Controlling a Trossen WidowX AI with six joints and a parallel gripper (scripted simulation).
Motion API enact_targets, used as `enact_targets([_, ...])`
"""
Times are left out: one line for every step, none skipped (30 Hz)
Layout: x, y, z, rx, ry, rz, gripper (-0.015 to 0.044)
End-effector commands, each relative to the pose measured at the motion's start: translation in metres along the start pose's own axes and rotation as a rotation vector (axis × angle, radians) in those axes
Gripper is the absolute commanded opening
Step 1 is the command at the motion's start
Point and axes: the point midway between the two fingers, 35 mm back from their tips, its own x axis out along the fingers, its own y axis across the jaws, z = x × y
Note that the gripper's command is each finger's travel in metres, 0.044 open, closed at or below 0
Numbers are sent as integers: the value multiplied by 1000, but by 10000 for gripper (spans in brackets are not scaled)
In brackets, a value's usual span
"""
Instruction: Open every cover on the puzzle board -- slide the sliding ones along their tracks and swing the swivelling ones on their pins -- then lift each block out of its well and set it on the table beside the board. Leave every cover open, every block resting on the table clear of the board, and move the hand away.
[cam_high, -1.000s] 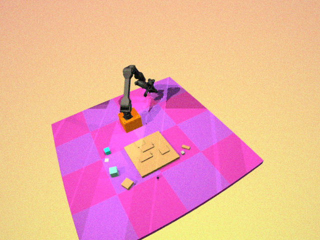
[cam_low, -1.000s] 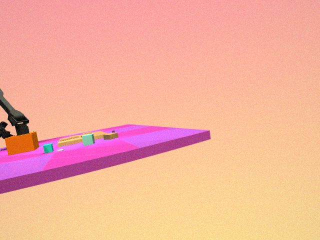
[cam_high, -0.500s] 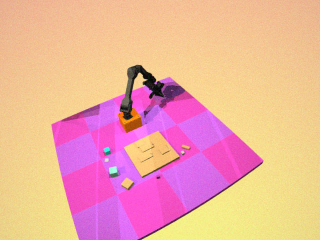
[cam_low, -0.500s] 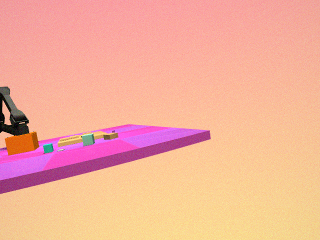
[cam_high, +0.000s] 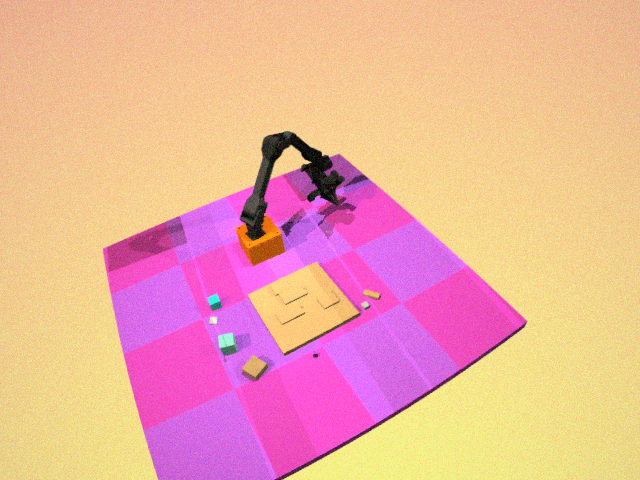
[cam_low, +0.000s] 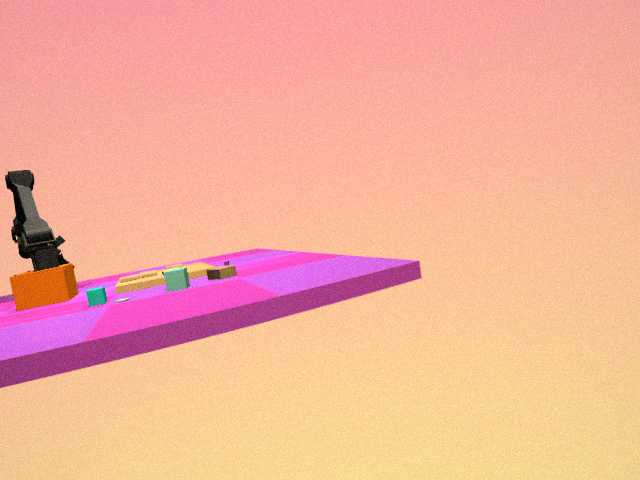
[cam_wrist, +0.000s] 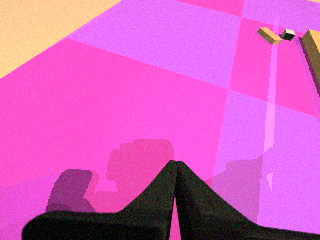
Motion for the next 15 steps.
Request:
enact_targets([14, -6, 11, 2, 28, -36, 0])
enact_targets([17, -7, 13, 3, 34, -45, 0])
enact_targets([20, -9, 15, 4, 39, -52, 0])
enact_targets([22, -10, 16, 3, 44, -58, 0])
enact_targets([25, -11, 18, 2, 51, -66, 0])
enact_targets([28, -13, 20, 0, 59, -76, 0])
enact_targets([32, -14, 23, -2, 69, -86, 0])
enact_targets([36, -16, 26, -4, 79, -97, 0])
enact_targets([40, -19, 29, -1, 86, -109, 0])
enact_targets([44, -22, 33, 1, 93, -121, 0])
enact_targets([48, -24, 37, 4, 99, -134, 0])
enact_targets([52, -27, 40, 7, 106, -146, 0])
enact_targets([56, -30, 44, 9, 113, -158, 0])
enact_targets([59, -33, 47, 12, 120, -169, 0])
enact_targets([63, -36, 51, 15, 128, -181, 0])
